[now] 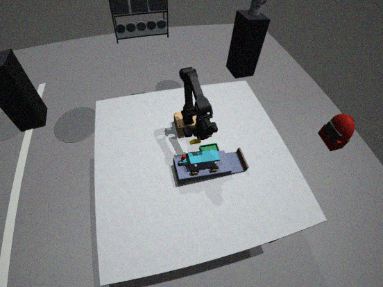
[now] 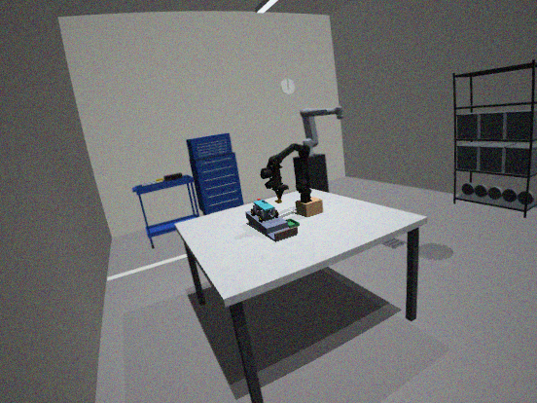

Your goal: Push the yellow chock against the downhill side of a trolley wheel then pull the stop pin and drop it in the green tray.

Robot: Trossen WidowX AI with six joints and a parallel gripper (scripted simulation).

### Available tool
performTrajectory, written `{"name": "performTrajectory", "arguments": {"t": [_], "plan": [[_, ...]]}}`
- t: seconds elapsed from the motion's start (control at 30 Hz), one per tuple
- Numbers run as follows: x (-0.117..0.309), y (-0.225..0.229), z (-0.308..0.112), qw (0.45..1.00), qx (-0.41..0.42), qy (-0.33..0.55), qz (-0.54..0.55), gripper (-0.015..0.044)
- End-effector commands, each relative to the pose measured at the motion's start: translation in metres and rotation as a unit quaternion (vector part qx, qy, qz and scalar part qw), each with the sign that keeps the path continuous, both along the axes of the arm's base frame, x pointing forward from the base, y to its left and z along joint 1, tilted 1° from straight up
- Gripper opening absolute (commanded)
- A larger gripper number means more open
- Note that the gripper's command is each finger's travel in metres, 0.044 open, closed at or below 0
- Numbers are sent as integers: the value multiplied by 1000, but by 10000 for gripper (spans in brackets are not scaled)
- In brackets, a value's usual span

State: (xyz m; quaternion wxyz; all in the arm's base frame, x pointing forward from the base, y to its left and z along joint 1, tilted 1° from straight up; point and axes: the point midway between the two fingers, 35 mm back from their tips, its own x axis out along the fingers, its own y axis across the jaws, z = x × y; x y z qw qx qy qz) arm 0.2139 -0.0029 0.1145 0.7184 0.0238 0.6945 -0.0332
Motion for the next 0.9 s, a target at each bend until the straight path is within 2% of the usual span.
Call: {"name": "performTrajectory", "arguments": {"t": [0.0,0.87], "plan": [[5,14,-2,1000,-2,3,0,0],[33,111,-6,1000,3,2,0,0]]}}
